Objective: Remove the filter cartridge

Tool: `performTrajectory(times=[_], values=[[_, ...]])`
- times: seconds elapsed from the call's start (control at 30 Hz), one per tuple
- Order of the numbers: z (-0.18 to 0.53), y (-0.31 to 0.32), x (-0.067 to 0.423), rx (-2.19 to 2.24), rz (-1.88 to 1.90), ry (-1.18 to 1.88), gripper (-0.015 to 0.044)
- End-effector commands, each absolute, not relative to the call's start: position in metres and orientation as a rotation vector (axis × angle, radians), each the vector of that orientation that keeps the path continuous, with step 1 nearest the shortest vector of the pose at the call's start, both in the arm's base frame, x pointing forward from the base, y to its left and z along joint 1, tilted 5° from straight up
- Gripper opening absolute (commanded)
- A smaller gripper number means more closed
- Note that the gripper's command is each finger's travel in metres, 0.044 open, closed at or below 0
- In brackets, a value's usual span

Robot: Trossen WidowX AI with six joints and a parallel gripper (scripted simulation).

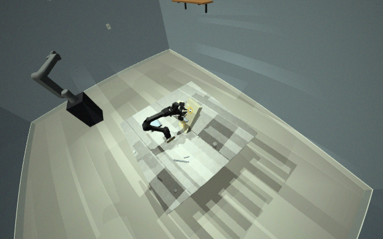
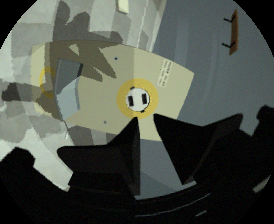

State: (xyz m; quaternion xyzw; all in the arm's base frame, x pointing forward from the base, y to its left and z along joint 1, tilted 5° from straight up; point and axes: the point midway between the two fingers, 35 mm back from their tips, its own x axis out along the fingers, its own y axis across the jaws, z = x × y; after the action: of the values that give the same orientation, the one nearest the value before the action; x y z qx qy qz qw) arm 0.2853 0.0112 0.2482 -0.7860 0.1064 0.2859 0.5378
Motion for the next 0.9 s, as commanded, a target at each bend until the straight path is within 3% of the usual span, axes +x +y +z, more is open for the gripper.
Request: performTrajectory(times=[0.0,0.87], values=[[0.246,0.017,0.279,-1.882,0.706,0.244,0.0097],[0.229,0.022,0.306,-1.882,0.704,0.242,0.0097]])
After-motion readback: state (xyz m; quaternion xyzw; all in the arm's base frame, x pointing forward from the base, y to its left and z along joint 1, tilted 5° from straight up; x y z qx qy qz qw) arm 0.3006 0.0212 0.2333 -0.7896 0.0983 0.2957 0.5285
